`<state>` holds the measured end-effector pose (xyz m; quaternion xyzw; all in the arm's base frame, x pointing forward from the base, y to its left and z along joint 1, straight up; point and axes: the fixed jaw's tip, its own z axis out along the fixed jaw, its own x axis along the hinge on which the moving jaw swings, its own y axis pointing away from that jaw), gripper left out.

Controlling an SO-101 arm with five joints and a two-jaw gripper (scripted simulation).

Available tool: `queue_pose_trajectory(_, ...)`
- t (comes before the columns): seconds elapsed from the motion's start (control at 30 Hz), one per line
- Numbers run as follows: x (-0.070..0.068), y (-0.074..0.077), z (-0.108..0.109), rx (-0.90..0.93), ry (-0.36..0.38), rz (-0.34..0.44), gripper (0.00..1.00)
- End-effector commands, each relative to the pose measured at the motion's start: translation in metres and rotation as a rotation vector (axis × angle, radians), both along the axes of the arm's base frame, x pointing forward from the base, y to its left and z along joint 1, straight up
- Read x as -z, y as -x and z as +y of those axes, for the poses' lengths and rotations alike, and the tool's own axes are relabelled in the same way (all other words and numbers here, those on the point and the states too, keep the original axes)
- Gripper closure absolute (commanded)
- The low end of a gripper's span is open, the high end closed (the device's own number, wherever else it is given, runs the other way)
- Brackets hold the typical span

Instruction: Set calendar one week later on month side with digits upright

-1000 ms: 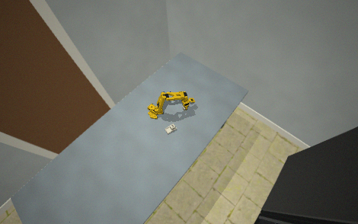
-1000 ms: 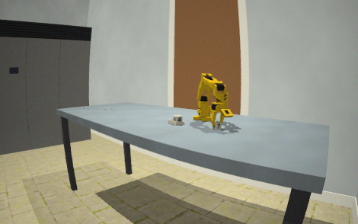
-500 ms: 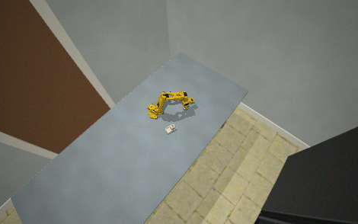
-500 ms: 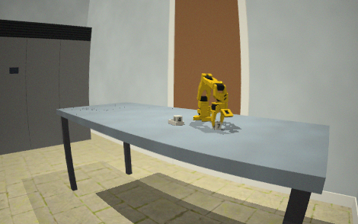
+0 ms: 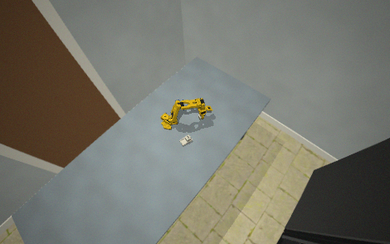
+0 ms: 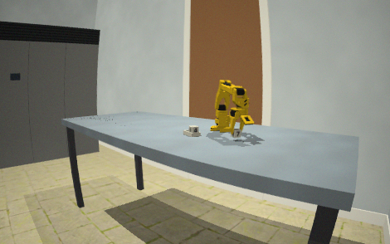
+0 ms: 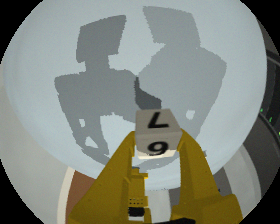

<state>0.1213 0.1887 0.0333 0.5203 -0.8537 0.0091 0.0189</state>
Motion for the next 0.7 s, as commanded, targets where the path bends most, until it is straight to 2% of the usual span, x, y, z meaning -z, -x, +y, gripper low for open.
queue_pose_trajectory(0.0,-0.025,-0.004,0.007,0.000,-0.062,-0.041,1.00)
queue_pose_trajectory(0.27,-0.040,-0.002,0.006,0.000,-0.062,-0.041,1.00)
queue_pose_trajectory(0.67,-0.041,-0.003,0.006,0.004,-0.081,-0.054,1.00)
